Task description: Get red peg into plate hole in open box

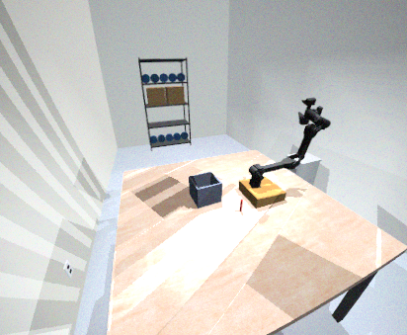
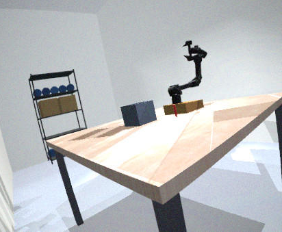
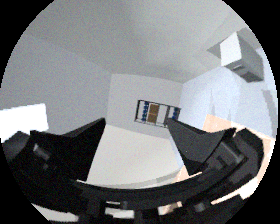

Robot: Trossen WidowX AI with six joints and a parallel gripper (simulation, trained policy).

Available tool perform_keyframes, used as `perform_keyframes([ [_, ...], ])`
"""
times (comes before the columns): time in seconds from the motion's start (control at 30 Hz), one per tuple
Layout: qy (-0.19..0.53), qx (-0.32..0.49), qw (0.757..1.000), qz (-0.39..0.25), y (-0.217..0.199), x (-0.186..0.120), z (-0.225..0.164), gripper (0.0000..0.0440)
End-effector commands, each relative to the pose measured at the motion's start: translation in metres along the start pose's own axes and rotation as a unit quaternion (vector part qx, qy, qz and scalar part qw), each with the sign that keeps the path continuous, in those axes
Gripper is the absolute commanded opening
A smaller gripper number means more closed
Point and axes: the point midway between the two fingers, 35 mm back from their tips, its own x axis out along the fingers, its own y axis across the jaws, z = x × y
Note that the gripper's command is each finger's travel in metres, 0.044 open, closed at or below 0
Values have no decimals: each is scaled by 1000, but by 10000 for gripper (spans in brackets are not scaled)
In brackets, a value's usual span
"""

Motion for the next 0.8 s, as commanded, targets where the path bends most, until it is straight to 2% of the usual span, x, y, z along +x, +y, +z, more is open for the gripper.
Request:
perform_keyframes([
  [0.0, -15, -16, 999, 25, 8, -14, 0, 440],
  [0.77, -41, -149, 982, 107, 44, -88, -31, 440],
])
